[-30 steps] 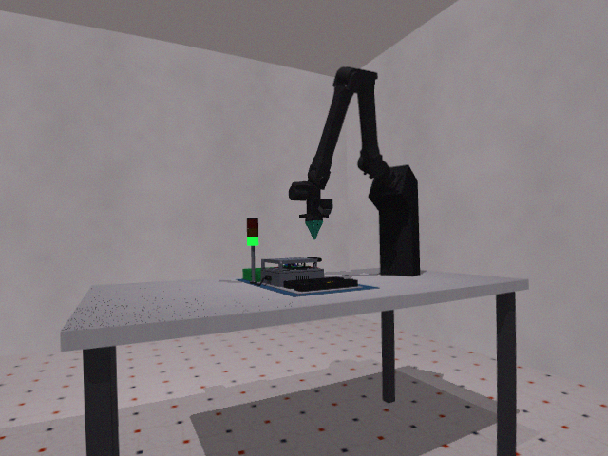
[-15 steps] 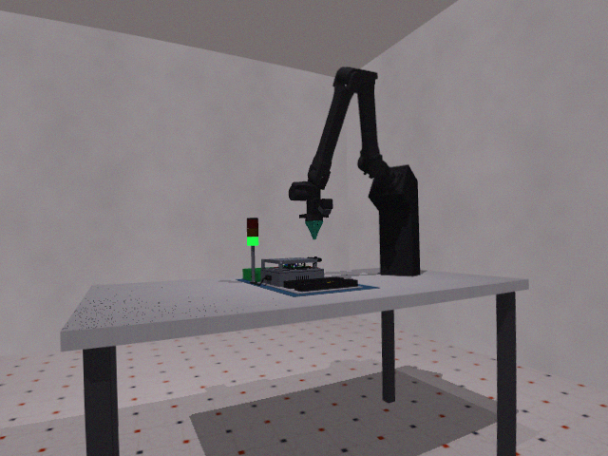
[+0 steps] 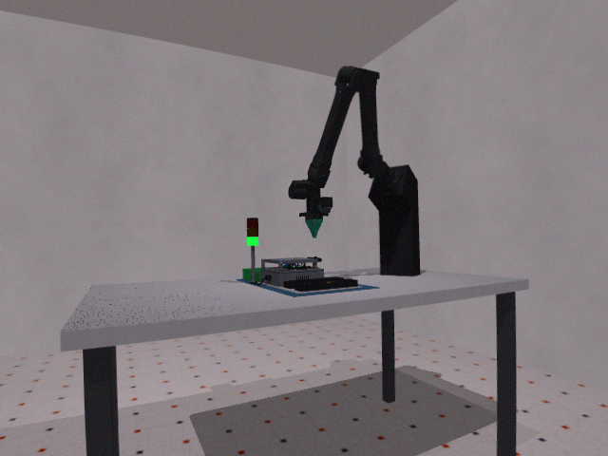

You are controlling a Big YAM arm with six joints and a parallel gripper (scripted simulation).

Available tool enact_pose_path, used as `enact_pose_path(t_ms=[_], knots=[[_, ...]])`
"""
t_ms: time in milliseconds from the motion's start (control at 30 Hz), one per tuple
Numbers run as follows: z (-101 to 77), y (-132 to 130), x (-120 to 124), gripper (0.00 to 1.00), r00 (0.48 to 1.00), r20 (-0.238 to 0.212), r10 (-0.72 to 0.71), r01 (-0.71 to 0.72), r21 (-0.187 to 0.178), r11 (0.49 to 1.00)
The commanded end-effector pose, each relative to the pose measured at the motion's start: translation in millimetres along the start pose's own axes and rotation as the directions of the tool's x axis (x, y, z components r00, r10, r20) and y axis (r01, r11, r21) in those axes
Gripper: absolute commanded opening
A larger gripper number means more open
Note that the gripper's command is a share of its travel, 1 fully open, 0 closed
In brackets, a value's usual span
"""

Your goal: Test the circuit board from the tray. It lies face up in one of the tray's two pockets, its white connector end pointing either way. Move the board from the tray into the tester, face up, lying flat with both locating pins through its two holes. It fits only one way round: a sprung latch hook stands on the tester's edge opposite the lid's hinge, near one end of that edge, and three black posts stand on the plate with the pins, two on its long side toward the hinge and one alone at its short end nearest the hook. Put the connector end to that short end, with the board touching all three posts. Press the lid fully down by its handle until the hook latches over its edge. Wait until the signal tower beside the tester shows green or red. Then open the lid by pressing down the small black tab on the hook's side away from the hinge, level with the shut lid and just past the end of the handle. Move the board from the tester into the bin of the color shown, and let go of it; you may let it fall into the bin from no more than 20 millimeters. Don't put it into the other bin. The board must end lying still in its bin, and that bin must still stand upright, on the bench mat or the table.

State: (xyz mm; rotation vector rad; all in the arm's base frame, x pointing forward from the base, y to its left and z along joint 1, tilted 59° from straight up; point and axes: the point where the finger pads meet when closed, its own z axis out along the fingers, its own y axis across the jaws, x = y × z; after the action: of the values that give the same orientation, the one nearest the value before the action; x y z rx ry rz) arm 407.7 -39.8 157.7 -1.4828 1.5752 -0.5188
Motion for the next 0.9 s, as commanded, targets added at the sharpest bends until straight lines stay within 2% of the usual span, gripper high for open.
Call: enact_pose_path(t_ms=[0, 633, 700, 867], knots=[[-13.5, -0.8, 6.1, 0.00, 1.000, -0.017, -0.002, 0.003, 0.012, 1.000], [-22.7, -1.2, 5.3, 0.00, 1.000, -0.022, 0.012, -0.012, 0.013, 1.000], [-19.0, -0.4, -7.3, 0.00, 1.000, -0.002, 0.005, -0.005, 0.005, 1.000], [-19.2, -3.0, -15.3, 0.00, 1.000, -0.002, 0.004, -0.004, 0.007, 1.000]])
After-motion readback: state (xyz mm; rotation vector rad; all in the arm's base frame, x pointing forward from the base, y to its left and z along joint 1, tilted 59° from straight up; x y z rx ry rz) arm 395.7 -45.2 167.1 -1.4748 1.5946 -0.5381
